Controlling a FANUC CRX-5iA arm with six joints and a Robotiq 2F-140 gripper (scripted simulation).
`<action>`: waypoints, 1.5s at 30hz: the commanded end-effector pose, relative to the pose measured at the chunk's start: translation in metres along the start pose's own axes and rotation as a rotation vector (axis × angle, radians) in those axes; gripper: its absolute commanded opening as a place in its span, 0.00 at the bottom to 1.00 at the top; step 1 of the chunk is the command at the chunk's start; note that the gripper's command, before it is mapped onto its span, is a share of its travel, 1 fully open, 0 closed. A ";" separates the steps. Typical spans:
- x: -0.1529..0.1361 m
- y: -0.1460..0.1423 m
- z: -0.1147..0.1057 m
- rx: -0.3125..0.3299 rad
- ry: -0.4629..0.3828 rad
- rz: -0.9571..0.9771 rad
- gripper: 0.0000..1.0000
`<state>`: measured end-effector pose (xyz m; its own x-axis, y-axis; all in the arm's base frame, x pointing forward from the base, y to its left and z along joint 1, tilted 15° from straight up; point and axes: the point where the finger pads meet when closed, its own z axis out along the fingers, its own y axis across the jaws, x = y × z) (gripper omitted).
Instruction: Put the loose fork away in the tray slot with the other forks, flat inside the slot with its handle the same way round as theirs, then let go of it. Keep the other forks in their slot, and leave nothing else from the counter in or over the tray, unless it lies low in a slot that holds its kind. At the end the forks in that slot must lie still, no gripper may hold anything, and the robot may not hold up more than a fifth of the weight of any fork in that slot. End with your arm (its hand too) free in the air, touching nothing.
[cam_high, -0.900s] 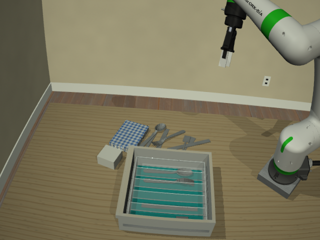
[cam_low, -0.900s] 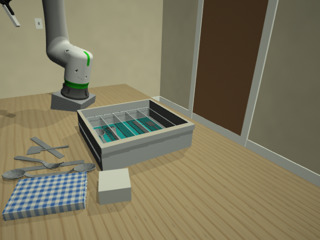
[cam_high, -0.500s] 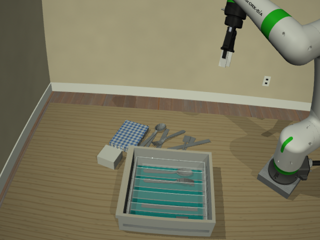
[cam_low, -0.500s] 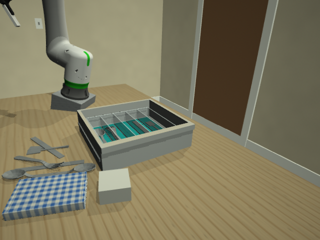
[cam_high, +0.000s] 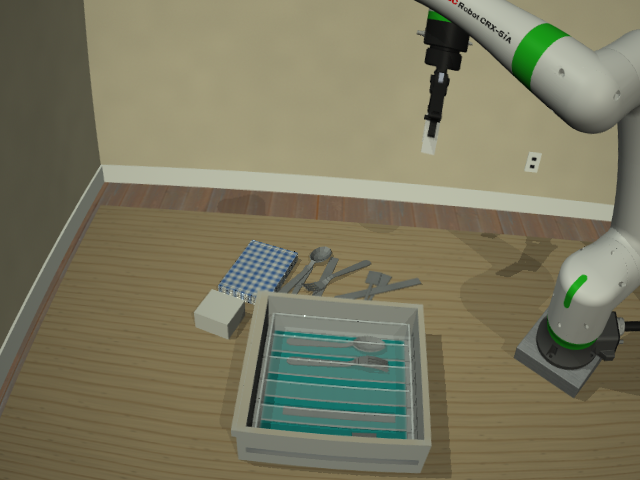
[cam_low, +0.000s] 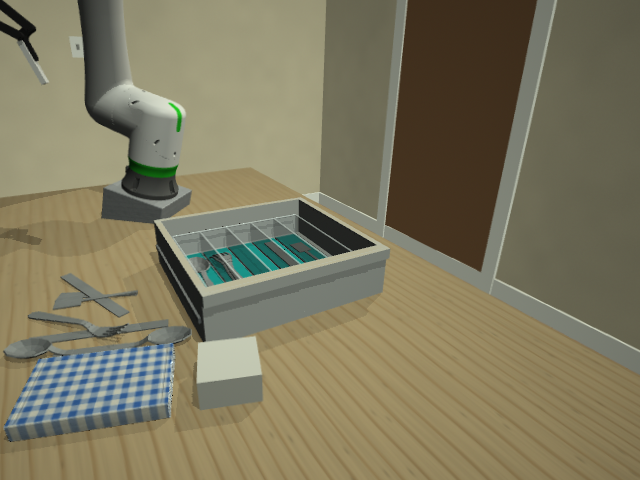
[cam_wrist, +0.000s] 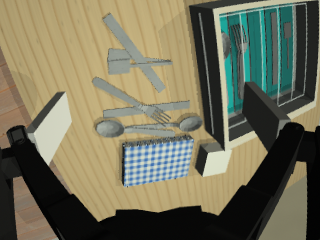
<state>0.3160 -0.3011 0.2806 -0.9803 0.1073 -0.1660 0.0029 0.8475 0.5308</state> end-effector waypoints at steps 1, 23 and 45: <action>-0.041 -0.009 0.046 0.090 0.032 -0.184 1.00; -0.147 0.006 0.180 0.311 0.176 -0.870 1.00; -0.147 0.005 0.182 0.318 0.158 -0.765 1.00</action>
<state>0.4959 -0.2180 0.1578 -0.7097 -0.6560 -0.2570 -0.6862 0.7263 0.0410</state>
